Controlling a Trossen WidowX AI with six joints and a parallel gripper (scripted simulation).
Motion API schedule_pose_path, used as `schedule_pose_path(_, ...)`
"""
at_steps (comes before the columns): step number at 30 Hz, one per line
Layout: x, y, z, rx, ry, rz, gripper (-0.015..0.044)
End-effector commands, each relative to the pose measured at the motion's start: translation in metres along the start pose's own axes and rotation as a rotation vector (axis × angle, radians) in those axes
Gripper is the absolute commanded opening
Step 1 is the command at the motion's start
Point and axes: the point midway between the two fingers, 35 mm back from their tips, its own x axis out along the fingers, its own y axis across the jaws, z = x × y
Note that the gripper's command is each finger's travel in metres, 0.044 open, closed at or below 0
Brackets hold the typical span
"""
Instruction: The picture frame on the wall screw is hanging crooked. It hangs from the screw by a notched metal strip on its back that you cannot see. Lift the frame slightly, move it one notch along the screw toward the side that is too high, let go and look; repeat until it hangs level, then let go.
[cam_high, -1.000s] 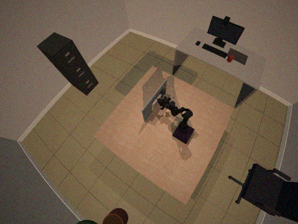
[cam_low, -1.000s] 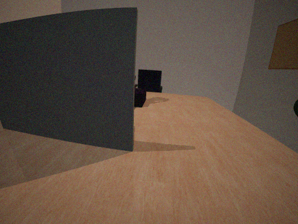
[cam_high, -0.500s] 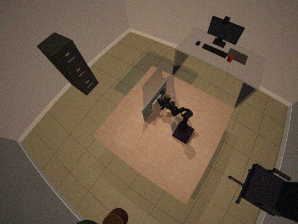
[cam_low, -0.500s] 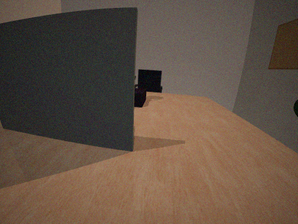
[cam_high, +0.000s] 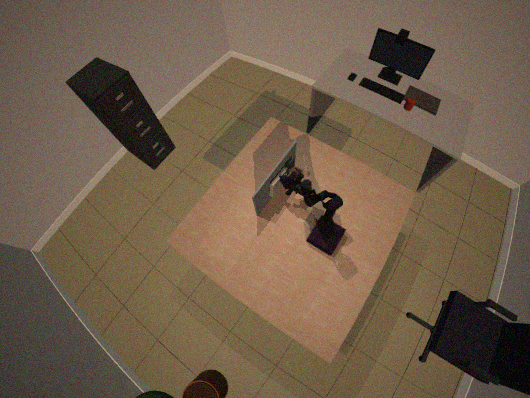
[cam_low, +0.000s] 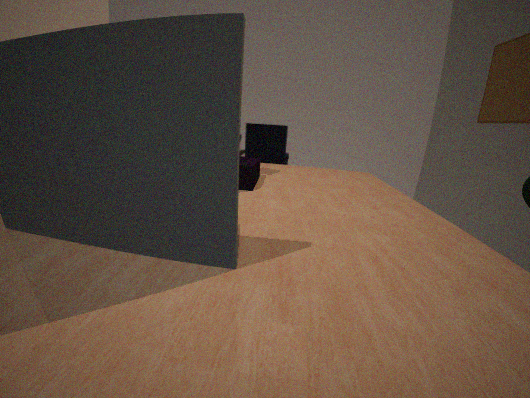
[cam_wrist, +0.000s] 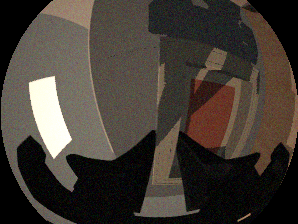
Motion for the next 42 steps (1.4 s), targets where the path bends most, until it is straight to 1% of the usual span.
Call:
schedule_pose_path(1,0.0006,0.0031,-0.0003,-0.001,-0.002,0.012,0.0)
schedule_pose_path(42,0.0006,0.002,-0.0047,0.0,-0.002,0.012,0.0)
